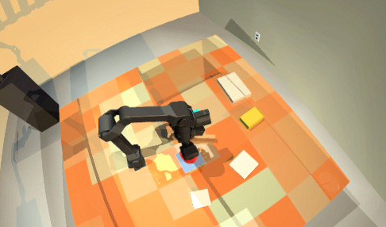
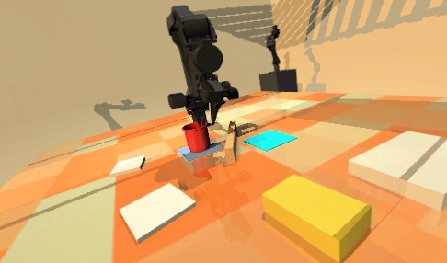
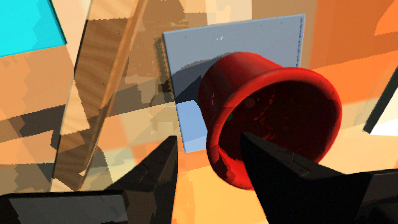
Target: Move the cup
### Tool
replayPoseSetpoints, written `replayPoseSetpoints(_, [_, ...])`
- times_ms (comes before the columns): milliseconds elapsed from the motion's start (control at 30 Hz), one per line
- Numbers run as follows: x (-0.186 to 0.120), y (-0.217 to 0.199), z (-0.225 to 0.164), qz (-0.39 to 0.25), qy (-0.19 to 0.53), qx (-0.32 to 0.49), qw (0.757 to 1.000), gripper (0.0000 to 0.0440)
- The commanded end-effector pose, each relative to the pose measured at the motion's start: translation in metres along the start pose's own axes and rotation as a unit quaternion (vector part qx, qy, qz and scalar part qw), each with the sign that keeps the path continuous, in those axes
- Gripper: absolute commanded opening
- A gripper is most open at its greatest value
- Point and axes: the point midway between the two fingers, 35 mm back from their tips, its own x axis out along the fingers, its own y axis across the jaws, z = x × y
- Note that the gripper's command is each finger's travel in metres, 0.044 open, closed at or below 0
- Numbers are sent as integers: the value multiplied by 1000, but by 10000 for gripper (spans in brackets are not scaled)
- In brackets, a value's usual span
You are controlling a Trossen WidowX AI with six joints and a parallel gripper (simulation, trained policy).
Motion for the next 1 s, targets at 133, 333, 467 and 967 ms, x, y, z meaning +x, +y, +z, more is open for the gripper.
replayPoseSetpoints(133, [26, -3, -1, 3, 15, -33, 999, 176])
replayPoseSetpoints(333, [43, -3, -3, 10, 20, -74, 997, 120])
replayPoseSetpoints(467, [50, -5, -4, 10, 23, -105, 994, 19])
replayPoseSetpoints(967, [23, -10, 15, 8, -17, -171, 985, 2])
